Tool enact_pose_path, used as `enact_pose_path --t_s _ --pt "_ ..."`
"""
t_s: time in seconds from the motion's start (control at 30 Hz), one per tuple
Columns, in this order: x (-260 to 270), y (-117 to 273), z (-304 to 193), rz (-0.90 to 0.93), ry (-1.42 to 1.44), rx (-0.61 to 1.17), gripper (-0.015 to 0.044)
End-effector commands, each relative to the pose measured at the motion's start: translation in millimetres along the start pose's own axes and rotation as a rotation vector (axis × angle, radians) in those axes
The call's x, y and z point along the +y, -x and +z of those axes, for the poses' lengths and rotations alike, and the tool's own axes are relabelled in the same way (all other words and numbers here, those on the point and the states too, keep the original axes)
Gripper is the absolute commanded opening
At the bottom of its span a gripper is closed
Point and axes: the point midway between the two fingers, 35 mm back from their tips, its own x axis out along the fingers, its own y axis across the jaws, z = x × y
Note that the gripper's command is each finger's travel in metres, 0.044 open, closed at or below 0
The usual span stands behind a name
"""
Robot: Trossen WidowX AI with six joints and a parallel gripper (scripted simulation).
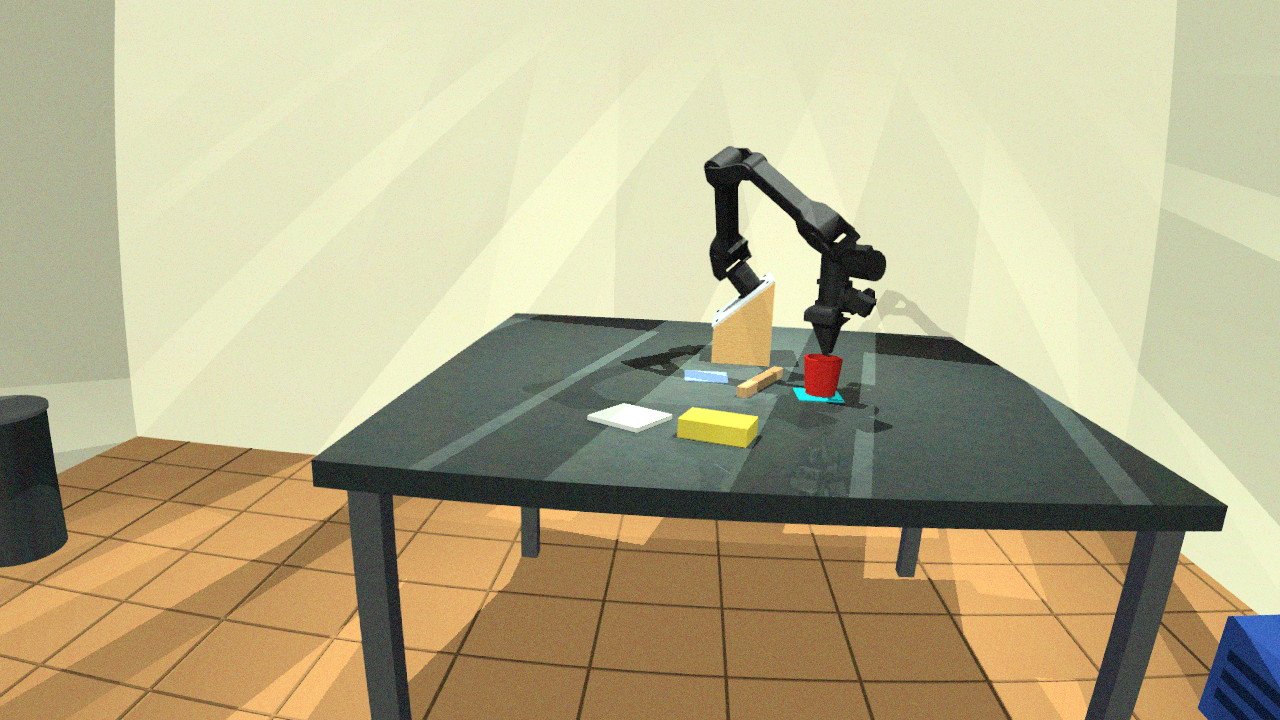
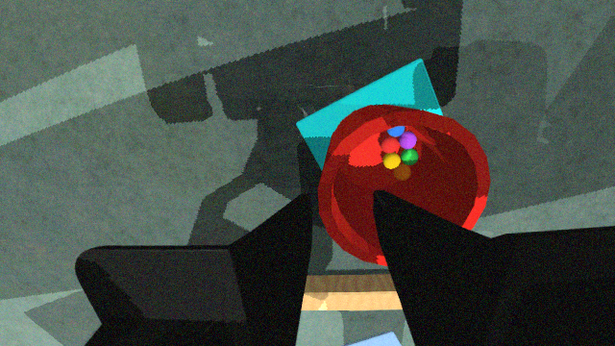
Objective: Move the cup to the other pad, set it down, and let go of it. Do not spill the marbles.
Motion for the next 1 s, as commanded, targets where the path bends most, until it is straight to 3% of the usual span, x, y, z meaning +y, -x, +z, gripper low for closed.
enact_pose_path --t_s 0.0,0.23,0.63,0.97 --pt "-1 11 0 0.000 -0.006 -0.007 0.0128" --pt "1 18 0 0.000 -0.005 -0.007 0.0128" --pt "0 23 0 -0.003 0.000 -0.003 0.0440" --pt "2 76 -1 0.001 -0.005 -0.008 0.0440"
